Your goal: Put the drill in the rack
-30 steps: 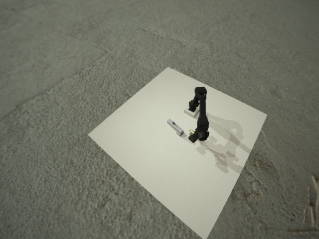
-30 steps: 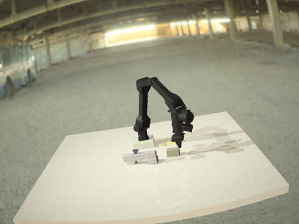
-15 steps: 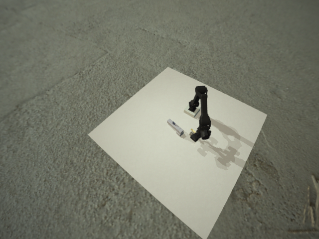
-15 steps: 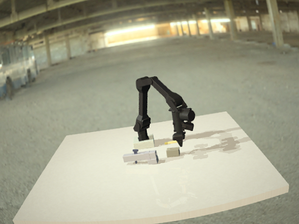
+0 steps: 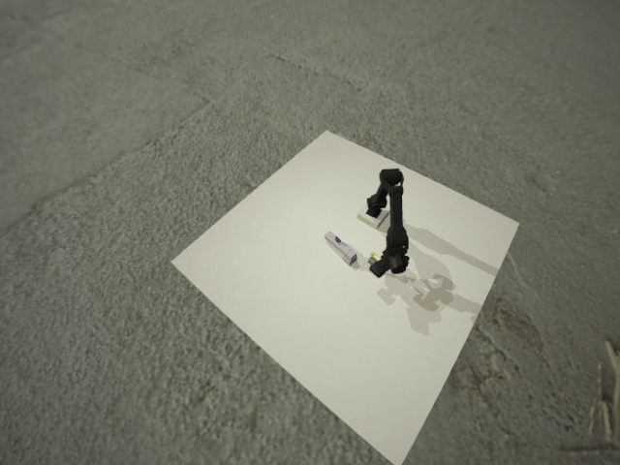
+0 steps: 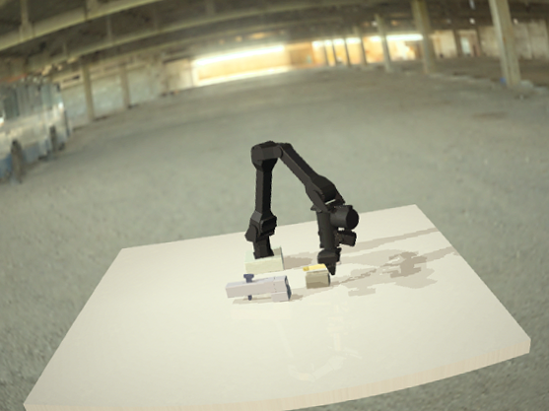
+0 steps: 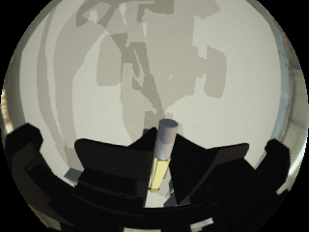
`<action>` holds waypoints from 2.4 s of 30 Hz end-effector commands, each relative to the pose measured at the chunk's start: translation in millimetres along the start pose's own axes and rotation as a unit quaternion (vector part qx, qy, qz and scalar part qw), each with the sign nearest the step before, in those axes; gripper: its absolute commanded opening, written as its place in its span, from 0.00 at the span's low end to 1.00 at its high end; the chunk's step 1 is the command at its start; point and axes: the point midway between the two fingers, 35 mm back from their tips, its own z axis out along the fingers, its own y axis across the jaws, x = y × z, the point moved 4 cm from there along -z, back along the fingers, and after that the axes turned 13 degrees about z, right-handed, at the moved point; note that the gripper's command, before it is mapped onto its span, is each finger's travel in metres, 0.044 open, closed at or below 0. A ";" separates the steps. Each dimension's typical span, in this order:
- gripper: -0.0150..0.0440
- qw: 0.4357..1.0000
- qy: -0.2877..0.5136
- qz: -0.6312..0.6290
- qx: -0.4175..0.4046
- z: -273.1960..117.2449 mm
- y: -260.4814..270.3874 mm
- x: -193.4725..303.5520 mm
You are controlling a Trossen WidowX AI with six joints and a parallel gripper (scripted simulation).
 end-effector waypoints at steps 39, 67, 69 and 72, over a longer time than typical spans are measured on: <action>0.61 1.000 -0.005 0.000 -0.002 25.7 1.6 -1.9; 1.00 1.000 0.001 0.002 -0.001 -44.7 2.2 -1.5; 1.00 1.000 0.001 0.002 -0.001 -51.5 1.5 -2.5; 1.00 1.000 0.001 0.002 -0.001 -54.4 1.2 -3.0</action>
